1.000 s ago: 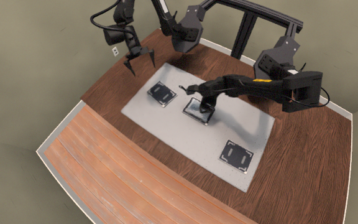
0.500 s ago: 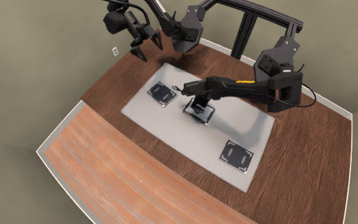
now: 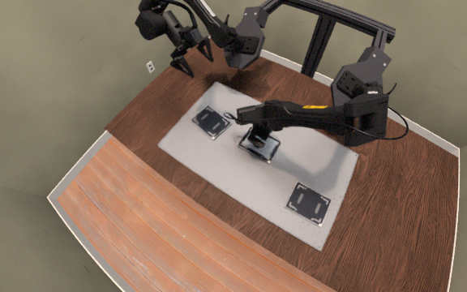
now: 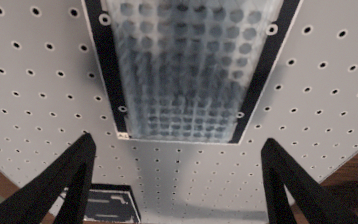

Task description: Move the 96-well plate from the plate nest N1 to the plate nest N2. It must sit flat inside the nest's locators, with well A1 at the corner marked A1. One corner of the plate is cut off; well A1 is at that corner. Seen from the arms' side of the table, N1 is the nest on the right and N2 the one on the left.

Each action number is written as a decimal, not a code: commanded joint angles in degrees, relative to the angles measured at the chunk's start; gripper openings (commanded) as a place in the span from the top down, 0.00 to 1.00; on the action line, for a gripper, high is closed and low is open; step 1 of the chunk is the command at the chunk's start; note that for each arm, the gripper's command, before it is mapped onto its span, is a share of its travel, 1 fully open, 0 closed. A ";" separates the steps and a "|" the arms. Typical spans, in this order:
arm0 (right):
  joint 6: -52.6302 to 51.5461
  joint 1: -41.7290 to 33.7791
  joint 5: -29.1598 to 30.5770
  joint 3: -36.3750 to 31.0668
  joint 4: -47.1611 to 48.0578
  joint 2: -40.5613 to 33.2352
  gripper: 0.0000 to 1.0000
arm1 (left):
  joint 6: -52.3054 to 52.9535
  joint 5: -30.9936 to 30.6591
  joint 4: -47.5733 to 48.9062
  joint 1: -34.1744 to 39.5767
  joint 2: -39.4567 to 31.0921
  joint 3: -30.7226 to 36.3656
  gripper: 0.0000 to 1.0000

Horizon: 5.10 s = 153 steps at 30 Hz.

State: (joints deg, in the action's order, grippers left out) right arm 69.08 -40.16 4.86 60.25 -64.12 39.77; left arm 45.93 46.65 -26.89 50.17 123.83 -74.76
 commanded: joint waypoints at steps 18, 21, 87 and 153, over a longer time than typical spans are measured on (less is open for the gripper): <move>-0.39 -0.48 0.43 1.23 -1.41 -0.53 0.00 | 3.47 -1.00 4.96 -1.11 3.67 -0.32 0.00; -0.39 -0.48 0.43 1.23 -1.41 -0.53 0.00 | 4.12 -1.12 5.96 -1.84 4.15 -0.27 0.00; -6.59 -3.91 5.47 -2.09 20.95 5.93 0.00 | 14.84 -3.48 6.06 -6.51 -7.84 6.61 0.21; -29.91 -31.02 34.21 -25.41 137.28 83.31 0.00 | 47.77 -23.03 3.08 -42.80 -31.86 3.95 0.21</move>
State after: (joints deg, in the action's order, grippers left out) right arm 38.72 -70.39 39.09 35.16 72.99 122.76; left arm 92.88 25.17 -25.58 6.57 91.61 -69.54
